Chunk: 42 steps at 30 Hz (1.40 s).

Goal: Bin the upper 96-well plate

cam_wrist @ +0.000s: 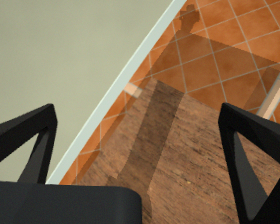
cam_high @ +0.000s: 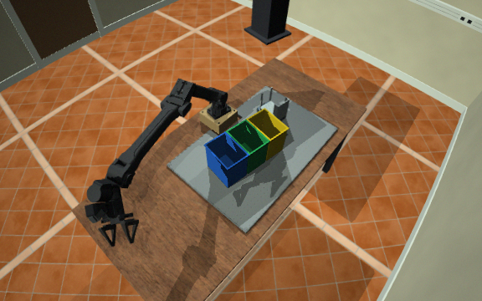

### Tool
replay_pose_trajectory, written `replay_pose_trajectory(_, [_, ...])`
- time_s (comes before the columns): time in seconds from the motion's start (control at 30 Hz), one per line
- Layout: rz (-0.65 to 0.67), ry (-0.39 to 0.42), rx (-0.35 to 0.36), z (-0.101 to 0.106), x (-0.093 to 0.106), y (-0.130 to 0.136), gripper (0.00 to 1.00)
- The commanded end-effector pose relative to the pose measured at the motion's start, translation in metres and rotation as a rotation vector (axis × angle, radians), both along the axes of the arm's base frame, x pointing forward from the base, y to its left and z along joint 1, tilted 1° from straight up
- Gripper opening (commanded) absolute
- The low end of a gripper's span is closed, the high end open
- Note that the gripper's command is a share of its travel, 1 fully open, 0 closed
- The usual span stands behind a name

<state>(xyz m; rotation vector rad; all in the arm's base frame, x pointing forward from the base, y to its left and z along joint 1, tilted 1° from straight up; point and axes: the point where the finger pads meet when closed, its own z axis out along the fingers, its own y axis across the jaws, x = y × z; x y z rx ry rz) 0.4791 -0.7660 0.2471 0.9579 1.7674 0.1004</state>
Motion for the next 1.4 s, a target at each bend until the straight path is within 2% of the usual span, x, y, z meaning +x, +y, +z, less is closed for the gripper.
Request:
replay_pose_trajectory(0.0, [0.0, -0.008, -0.016, 0.013, 0.0, 0.001, 1.0])
replay_pose_trajectory(0.53, [0.0, -0.008, -0.016, 0.013, 0.0, 0.001, 1.0])
replay_pose_trajectory(0.57, [0.041, -0.009, -0.026, 0.023, 0.012, 0.001, 1.0])
replay_pose_trajectory(0.6, [0.07, -0.002, -0.006, 0.023, 0.019, 0.007, 1.0])
replay_pose_trajectory(0.67, [0.068, -0.001, -0.006, 0.025, 0.026, 0.014, 1.0])
replay_pose_trajectory(0.7, [0.065, -0.005, -0.019, 0.037, 0.028, 0.018, 1.0])
replay_pose_trajectory(0.73, [0.062, 0.0, 0.003, 0.041, 0.027, 0.031, 1.0])
replay_pose_trajectory(0.77, [0.056, -0.002, 0.022, 0.038, 0.03, 0.035, 1.0])
replay_pose_trajectory(0.83, [0.056, -0.017, -0.006, 0.045, 0.038, 0.039, 1.0])
replay_pose_trajectory(0.97, [0.056, -0.018, -0.005, 0.048, 0.052, 0.053, 1.0])
replay_pose_trajectory(1.03, [0.056, -0.002, 0.025, 0.02, 0.062, 0.056, 1.0])
replay_pose_trajectory(1.1, [0.056, -0.002, 0.025, 0.02, 0.062, 0.056, 1.0])
replay_pose_trajectory(1.13, [0.085, 0.001, 0.031, 0.035, 0.068, 0.056, 1.0])
replay_pose_trajectory(1.17, [0.097, 0.018, 0.041, 0.034, 0.059, 0.052, 1.0])
replay_pose_trajectory(1.27, [0.113, 0.023, 0.051, 0.034, 0.08, 0.071, 1.0])
replay_pose_trajectory(1.3, [0.105, 0.051, 0.123, -0.003, 0.08, 0.08, 1.0])
replay_pose_trajectory(1.33, [0.106, 0.023, 0.076, 0.044, 0.079, 0.091, 1.0])
replay_pose_trajectory(1.37, [0.106, 0.007, 0.049, 0.049, 0.084, 0.091, 1.0])
